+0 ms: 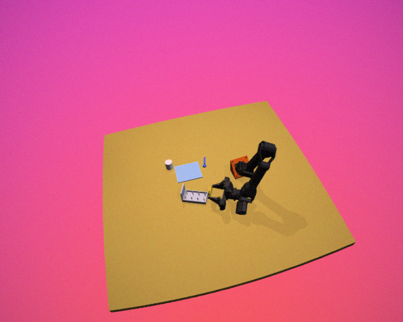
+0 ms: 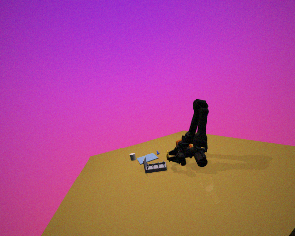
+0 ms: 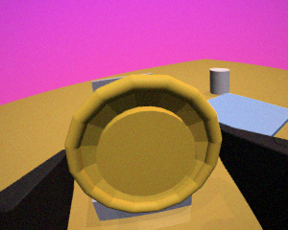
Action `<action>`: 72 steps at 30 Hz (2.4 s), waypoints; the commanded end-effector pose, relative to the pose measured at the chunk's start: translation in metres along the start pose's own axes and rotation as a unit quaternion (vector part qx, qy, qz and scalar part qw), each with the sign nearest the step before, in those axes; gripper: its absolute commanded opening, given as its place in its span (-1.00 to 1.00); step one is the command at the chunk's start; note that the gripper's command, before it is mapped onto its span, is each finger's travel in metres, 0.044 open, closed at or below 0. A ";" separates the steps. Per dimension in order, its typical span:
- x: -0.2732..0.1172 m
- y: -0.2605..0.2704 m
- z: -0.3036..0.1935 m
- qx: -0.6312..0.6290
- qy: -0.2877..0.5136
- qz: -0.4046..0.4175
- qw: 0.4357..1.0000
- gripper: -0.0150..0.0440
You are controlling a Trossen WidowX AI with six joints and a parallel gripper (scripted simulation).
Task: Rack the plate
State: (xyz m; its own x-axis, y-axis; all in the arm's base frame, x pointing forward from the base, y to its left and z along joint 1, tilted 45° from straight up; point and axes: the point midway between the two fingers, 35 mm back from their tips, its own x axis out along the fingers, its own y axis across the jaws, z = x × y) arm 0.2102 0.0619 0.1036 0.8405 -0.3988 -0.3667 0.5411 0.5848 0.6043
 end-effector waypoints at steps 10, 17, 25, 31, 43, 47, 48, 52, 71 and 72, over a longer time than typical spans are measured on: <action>0.003 0.000 0.001 0.005 -0.006 0.009 1.000 -0.49; 0.014 0.001 0.002 0.003 -0.005 0.008 1.000 -0.49; 0.024 0.003 0.002 0.007 -0.005 0.009 1.000 -0.49; 0.032 0.004 0.002 0.009 -0.005 0.009 1.000 -0.49; 0.050 0.004 0.003 0.013 -0.005 0.010 1.000 -0.49; 0.051 0.004 0.003 0.013 -0.005 0.010 1.000 -0.49; 0.052 0.004 0.003 0.014 -0.005 0.010 1.000 -0.49; 0.055 0.004 0.002 0.016 -0.005 0.011 1.000 -0.49; 0.055 0.003 -0.015 0.013 0.001 0.011 1.000 -0.40; 0.055 0.003 -0.015 0.015 0.000 0.011 1.000 -0.31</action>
State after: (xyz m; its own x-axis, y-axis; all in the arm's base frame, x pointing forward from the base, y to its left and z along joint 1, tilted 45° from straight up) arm 0.2587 0.0522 0.0746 0.8524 -0.3854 -0.3534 0.5213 0.5728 0.6326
